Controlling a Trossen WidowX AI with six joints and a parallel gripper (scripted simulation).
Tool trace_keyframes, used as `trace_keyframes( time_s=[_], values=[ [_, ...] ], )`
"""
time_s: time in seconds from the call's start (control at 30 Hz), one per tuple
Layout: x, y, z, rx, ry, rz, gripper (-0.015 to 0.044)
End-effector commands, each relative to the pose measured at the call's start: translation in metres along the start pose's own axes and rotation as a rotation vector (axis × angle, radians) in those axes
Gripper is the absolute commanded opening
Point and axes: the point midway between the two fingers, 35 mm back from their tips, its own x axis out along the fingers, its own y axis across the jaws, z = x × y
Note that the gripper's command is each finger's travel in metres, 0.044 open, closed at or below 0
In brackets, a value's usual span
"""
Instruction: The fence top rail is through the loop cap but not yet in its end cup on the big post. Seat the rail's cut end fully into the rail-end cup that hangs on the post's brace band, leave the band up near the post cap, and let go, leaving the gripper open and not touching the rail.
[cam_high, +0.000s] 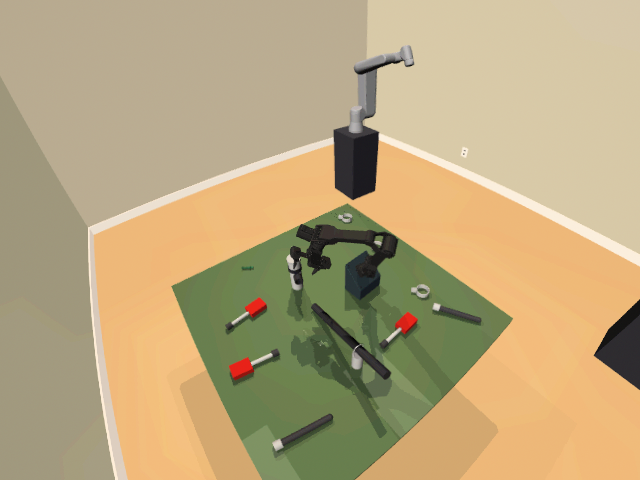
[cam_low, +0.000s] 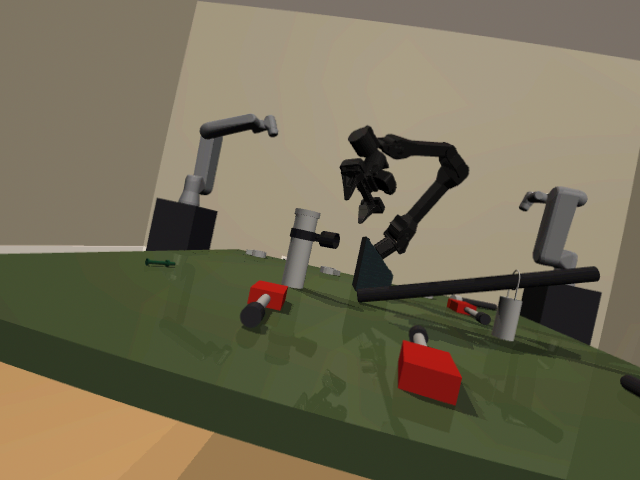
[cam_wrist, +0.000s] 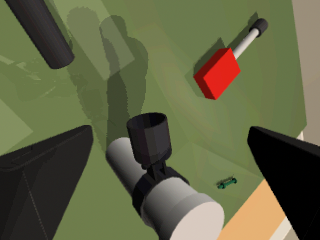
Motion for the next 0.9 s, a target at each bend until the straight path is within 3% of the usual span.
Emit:
trace_keyframes(
  time_s=[0.0, 0.23, 0.47, 0.87],
  values=[
    [0.008, -0.005, -0.026, -0.181, 0.046, -0.001, 0.044],
    [0.01, -0.004, -0.026, -0.181, 0.046, -0.001, 0.044],
    [0.046, 0.017, -0.031, -0.181, 0.044, -0.002, 0.044],
    [0.057, 0.016, -0.032, -0.182, 0.045, -0.002, 0.044]
  ],
)
